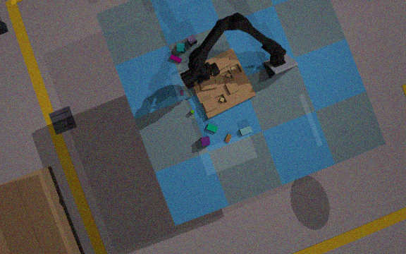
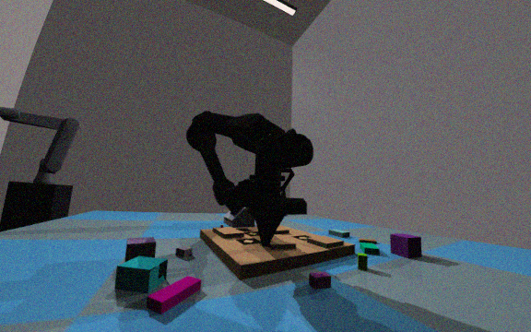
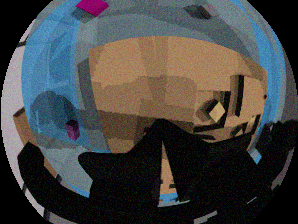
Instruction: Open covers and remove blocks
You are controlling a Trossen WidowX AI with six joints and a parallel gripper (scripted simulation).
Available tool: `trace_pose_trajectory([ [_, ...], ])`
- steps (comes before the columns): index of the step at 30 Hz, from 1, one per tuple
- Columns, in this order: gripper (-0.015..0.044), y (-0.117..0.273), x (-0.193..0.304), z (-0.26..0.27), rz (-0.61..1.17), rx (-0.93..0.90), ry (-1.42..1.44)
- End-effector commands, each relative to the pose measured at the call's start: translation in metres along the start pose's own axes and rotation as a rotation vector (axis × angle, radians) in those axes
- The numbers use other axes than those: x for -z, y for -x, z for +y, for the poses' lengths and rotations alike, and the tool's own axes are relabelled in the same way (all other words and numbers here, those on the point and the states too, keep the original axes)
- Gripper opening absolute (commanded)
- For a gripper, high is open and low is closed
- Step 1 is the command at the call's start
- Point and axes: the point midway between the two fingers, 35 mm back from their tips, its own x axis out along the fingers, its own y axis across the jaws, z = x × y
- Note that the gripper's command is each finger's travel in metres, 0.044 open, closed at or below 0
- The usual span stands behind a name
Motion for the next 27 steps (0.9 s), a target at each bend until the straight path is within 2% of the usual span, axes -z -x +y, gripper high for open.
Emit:
trace_pose_trajectory([
  [1,0.0,-0.003,0.005,0.002,-0.001,0.008,0.004],
  [14,0.0,-0.003,0.019,0.01,-0.001,0.007,0.004],
  [27,0.0,0.013,0.02,0.012,0.001,0.007,0.004],
])
